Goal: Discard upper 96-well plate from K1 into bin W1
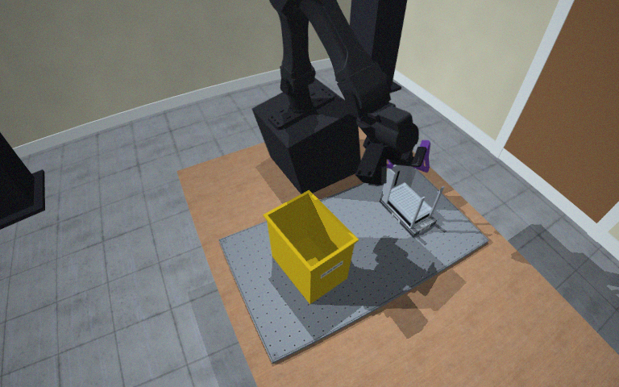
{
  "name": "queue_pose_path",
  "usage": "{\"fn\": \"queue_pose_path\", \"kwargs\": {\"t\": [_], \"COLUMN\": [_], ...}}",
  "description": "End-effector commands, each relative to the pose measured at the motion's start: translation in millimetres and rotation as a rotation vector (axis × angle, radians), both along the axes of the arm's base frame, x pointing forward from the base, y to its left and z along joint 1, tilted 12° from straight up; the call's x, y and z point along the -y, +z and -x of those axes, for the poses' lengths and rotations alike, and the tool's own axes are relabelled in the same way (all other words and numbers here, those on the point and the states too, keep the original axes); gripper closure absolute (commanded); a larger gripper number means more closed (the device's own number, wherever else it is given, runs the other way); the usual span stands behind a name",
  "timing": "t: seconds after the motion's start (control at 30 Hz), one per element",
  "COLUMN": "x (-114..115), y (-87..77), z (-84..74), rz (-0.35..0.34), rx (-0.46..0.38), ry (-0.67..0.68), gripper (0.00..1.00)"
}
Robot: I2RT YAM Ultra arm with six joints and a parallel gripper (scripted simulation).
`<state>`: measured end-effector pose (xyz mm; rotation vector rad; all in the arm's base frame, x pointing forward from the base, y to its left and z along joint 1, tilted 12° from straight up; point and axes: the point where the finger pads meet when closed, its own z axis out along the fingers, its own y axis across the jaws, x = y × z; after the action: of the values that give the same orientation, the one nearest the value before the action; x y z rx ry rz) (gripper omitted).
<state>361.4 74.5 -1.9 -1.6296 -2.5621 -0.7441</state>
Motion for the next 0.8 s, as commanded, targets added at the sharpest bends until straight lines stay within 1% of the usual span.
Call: {"fn": "queue_pose_path", "kwargs": {"t": [0.0, 0.07, 0.17, 0.2, 0.27, 0.33, 0.4, 0.5, 0.6, 0.7, 0.77], "x": [-4.4, -13.0, -14.7, -19.1, -19.1, -27.9, -29.1, -42.5, -43.2, -56.8, -57.1], "y": [0.5, -4.6, -5.6, -7.9, -7.9, -12.6, -13.1, -19.2, -19.4, -24.4, -24.4], "z": [0.7, 1.8, 2.0, 2.9, 2.9, 4.7, 5.0, 8.5, 8.7, 12.9, 12.9], "rz": [0.095, 0.133, 0.190, 0.208, 0.208, 0.244, 0.280, 0.333, 0.386, 0.437, 0.472], "rx": [0.004, -0.003, -0.014, -0.017, -0.017, -0.024, -0.030, -0.039, -0.048, -0.056, -0.061], "ry": [0.111, 0.165, 0.246, 0.274, 0.274, 0.329, 0.385, 0.469, 0.553, 0.638, 0.695], "gripper": [0.00, 0.00, 0.00, 0.00, 0.00, 0.00, 0.00, 0.00, 0.00, 0.00, 0.00]}}
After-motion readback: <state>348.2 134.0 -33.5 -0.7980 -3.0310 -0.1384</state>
